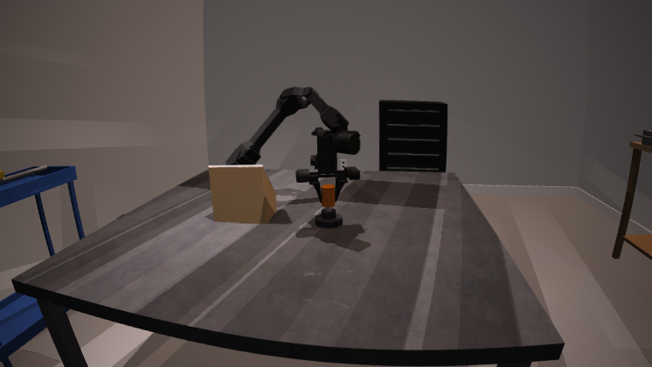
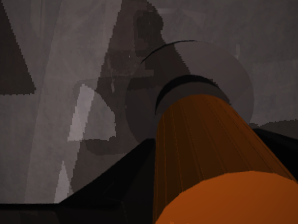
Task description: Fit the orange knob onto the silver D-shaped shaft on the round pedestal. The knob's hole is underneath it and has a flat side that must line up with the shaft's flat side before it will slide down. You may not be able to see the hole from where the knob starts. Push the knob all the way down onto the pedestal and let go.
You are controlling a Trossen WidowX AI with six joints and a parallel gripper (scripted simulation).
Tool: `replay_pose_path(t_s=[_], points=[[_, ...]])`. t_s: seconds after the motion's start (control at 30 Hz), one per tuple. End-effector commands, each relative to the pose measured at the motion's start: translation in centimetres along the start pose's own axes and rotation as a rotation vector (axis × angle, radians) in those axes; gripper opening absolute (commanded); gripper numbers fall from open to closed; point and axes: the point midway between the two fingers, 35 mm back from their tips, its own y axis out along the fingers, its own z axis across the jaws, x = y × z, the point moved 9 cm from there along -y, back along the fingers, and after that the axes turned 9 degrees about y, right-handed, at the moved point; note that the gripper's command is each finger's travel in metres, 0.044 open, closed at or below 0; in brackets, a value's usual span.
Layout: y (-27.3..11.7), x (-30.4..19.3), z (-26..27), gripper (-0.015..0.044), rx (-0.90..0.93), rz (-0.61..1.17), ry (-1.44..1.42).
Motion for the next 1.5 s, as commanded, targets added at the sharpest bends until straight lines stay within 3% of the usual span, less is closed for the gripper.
replay_pose_path(t_s=[0.0, 1.47], points=[[0.11, -0.03, -0.01, 0.0000, 0.000, 0.001, -0.022], [-0.45, 0.07, -0.14, 0.0000, 0.000, 0.001, -0.126]])
